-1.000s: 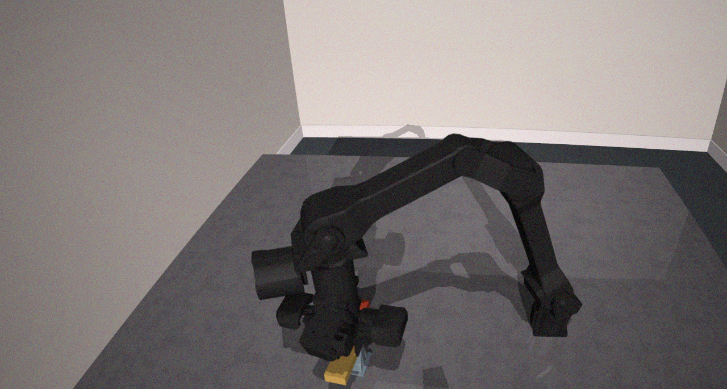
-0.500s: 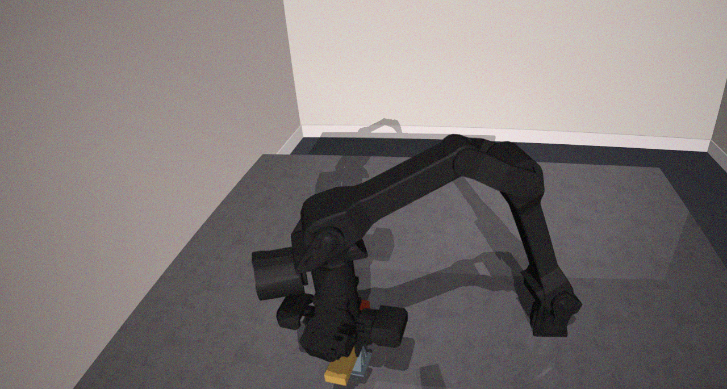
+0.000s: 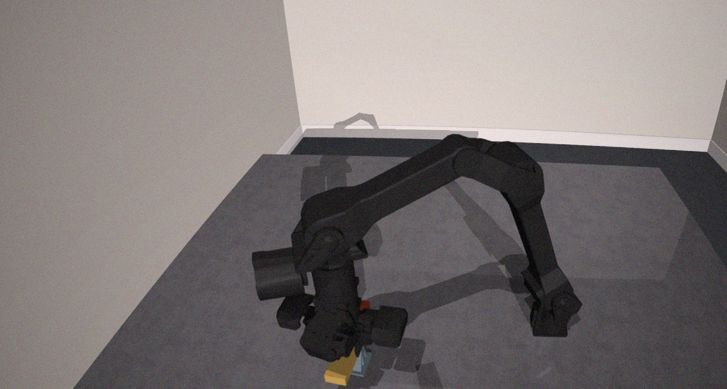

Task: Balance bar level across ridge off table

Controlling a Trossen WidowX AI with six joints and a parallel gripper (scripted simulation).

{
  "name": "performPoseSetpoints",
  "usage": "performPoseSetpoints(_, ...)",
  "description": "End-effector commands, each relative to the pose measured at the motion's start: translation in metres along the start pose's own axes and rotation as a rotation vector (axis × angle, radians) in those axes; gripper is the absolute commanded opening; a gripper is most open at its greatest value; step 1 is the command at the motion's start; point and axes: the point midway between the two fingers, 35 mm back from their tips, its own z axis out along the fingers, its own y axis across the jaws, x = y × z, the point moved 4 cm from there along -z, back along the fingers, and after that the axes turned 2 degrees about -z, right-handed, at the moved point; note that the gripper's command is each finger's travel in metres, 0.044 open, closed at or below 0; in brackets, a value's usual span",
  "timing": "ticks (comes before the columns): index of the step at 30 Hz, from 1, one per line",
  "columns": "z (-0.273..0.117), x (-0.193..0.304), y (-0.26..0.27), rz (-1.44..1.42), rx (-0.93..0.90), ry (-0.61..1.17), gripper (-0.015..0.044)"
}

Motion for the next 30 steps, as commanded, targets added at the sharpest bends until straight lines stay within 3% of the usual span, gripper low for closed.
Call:
performPoseSetpoints(1, 0.0013, -0.0001, -0.0001, 0.003, -0.001, -0.001, 0.0)
performPoseSetpoints(30, 0.0037, -0.0002, 0.0001, 0.003, -0.001, -0.001, 0.0)
